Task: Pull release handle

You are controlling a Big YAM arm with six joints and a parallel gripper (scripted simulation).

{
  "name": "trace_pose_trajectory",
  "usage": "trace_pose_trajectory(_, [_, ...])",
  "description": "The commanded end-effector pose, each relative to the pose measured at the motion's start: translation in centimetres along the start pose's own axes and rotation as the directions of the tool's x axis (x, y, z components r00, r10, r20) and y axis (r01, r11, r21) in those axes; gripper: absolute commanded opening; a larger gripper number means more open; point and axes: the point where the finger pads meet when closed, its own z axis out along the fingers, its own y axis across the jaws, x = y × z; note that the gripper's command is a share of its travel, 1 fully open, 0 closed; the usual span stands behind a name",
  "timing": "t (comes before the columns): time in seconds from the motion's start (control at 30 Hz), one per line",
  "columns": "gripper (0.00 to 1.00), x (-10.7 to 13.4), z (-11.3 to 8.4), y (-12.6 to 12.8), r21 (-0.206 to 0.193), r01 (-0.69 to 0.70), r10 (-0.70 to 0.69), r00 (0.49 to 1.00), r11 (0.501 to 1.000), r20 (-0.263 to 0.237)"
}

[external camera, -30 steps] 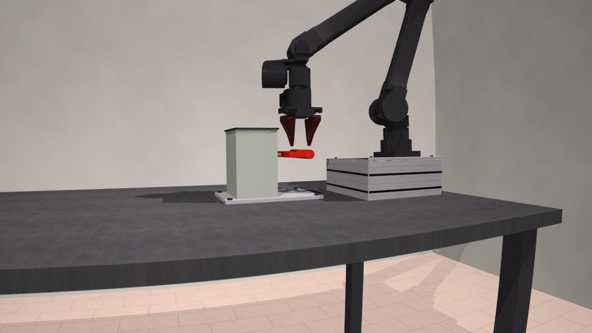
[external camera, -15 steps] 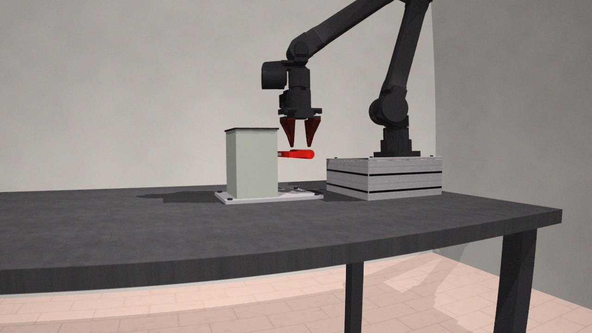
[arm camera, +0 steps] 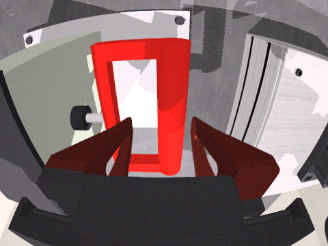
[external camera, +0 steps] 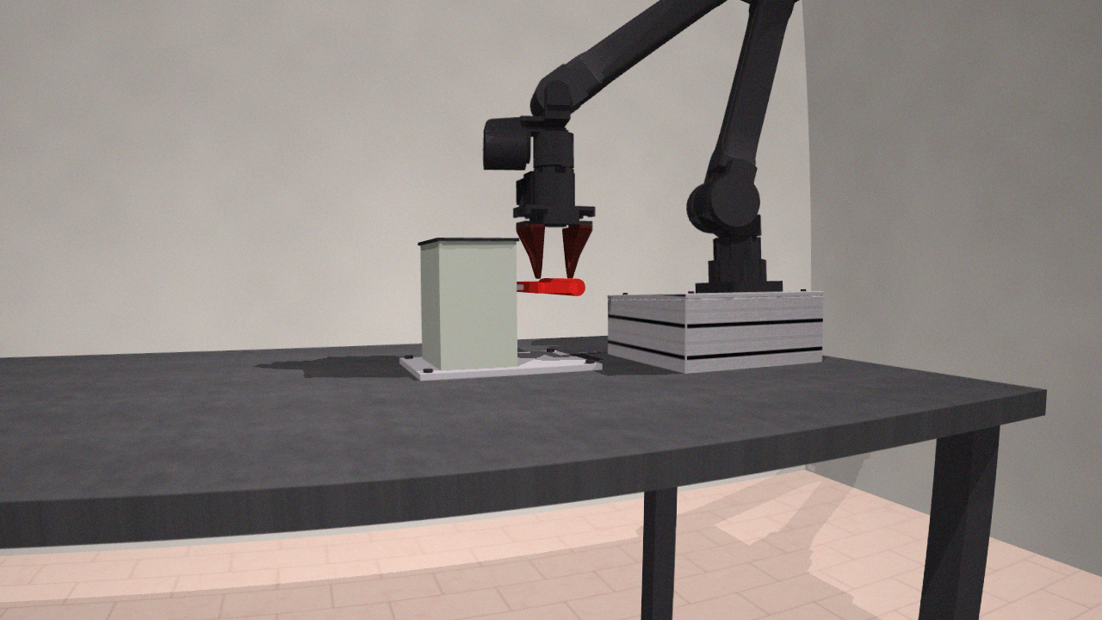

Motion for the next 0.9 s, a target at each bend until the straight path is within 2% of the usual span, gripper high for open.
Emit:
trace_pose_trajectory(0.0, [0.48, -0.5, 0.1, 1.1, -0.014, -0.015, 0.015, 1.0, 1.0, 0.005])
trace_pose_trajectory(0.87, [0.48, -0.5, 1.1, 1.1, -0.014, -0.015, 0.015, 1.0, 1.0, 0.005])
